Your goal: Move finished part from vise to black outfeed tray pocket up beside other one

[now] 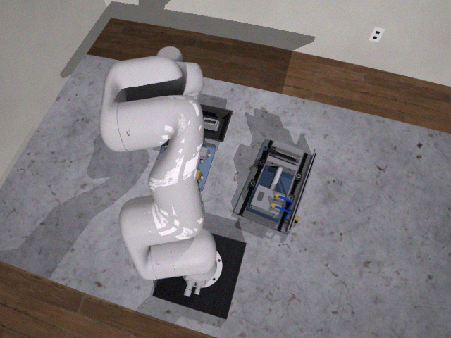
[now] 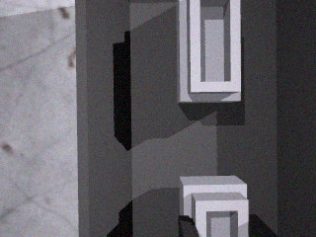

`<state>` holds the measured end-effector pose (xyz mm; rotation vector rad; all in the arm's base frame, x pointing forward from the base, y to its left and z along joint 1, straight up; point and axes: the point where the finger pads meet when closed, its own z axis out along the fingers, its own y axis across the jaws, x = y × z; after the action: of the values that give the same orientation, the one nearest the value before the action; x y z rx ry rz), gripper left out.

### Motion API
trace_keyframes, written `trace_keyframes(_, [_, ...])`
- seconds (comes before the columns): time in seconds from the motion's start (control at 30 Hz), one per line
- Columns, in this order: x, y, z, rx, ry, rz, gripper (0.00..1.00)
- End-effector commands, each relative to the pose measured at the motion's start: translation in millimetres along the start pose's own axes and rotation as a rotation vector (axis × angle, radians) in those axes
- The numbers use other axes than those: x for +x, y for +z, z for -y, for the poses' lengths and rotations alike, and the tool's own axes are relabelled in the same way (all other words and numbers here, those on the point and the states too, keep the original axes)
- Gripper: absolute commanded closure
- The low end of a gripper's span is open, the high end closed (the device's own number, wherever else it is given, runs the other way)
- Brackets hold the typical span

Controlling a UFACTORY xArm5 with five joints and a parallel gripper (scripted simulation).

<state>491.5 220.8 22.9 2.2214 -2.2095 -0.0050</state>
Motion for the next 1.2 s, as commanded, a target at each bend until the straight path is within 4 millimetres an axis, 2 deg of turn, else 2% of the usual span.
trace_keyframes(0.0, [-0.7,0.5,1.5,0.004,0.0,0.002,1.0])
trace_keyframes(1.03, [-0.7,4.8,1.6,0.004,0.0,0.002,1.0])
trace_keyframes(1.07, [-0.7,4.8,1.6,0.004,0.0,0.002,0.31])
trace_keyframes(1.17, [-0.7,4.8,1.6,0.004,0.0,0.002,0.31])
